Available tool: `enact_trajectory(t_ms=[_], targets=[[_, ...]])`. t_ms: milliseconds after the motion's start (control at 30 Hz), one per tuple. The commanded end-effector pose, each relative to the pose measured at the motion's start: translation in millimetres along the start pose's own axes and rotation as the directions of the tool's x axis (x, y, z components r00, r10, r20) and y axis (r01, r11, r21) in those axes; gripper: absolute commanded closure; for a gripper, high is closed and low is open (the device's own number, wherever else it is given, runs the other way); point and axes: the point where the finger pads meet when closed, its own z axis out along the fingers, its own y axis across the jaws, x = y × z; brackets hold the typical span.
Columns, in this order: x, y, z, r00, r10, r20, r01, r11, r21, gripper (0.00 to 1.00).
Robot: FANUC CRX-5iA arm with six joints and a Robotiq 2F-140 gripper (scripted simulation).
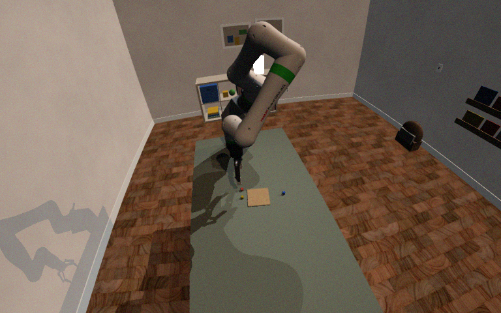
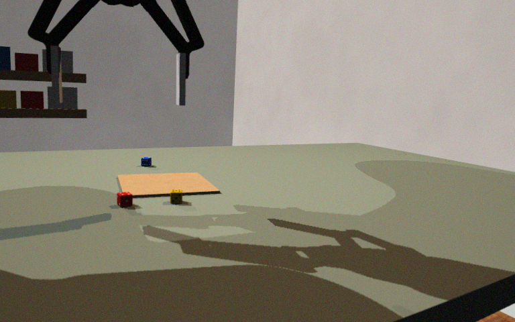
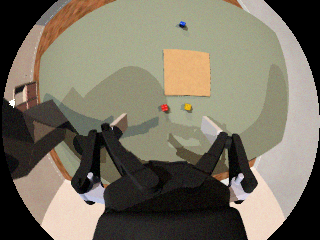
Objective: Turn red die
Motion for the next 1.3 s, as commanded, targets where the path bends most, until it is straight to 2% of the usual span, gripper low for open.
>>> enact_trajectory(t_ms=[0, 100, 167, 233, 367, 567, 667, 733, 800, 900, 967, 1000, 1067, 1167, 1200, 1267], targets=[[-0.7, -0.2, 4.0, 0.985, 0.173, 0.011, -0.173, 0.985, 0.01, 0.0], [-0.8, -0.5, 7.0, 0.958, 0.285, 0.012, -0.285, 0.958, 0.008, 0.0], [-0.8, -0.5, 7.0, 0.958, 0.285, 0.012, -0.285, 0.958, 0.008, 0.0], [-1.0, -0.8, 10.5, 0.911, 0.411, 0.013, -0.412, 0.911, 0.007, 0.0], [-1.2, -1.2, 13.6, 0.854, 0.52, 0.014, -0.52, 0.854, 0.005, 0.0], [-1.5, -1.9, 19.0, 0.726, 0.688, 0.015, -0.688, 0.726, 0.002, 0.0], [-1.8, -2.4, 22.5, 0.626, 0.779, 0.015, -0.779, 0.626, 0.0, 0.0], [-1.8, -2.4, 22.5, 0.626, 0.779, 0.015, -0.779, 0.626, 0.0, 0.0], [-2.0, -2.9, 25.9, 0.516, 0.857, 0.015, -0.857, 0.516, -0.002, 0.0], [-2.2, -3.2, 27.7, 0.454, 0.891, 0.015, -0.891, 0.455, -0.003, 0.0], [-2.4, -3.6, 30.3, 0.362, 0.932, 0.015, -0.932, 0.362, -0.005, 0.0], [-2.4, -3.6, 30.4, 0.359, 0.933, 0.015, -0.933, 0.359, -0.005, 0.0], [-2.5, -3.9, 31.8, 0.307, 0.952, 0.015, -0.952, 0.307, -0.006, 0.0], [-2.6, -4.0, 32.3, 0.289, 0.957, 0.015, -0.957, 0.289, -0.006, 0.0], [-2.6, -4.0, 32.3, 0.289, 0.957, 0.015, -0.957, 0.289, -0.006, 0.81], [-2.6, -4.0, 32.3, 0.289, 0.957, 0.015, -0.957, 0.289, -0.006, 0.81]])
